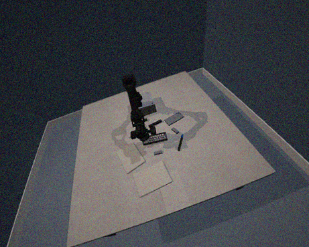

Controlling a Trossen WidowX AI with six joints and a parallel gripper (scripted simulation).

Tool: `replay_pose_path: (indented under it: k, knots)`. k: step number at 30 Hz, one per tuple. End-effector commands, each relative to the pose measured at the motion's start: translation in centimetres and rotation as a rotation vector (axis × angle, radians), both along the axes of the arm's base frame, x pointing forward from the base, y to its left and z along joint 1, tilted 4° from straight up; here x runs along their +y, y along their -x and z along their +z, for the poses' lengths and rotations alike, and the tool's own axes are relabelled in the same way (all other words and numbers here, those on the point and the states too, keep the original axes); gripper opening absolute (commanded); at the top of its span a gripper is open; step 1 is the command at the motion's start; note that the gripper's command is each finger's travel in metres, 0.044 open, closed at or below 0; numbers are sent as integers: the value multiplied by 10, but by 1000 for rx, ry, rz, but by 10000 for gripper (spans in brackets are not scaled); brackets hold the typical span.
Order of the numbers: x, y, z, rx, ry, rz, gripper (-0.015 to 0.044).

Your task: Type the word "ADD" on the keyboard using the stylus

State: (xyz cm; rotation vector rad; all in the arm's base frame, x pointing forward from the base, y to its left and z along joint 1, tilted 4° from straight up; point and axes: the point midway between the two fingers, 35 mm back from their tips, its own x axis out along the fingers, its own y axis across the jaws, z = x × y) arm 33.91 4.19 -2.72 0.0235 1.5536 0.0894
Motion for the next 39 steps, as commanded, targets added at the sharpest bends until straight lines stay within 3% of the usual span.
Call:
replay_pose_path:
  k: [1,9,21,27,39]
  knots:
    - [0,3,-2,4,2,14,0]
    - [24,34,-1,7,0,14,0]
    - [27,34,0,7,0,14,0]
    - [97,38,5,7,-6,14,0]
    - [99,38,15,7,-7,14,0]
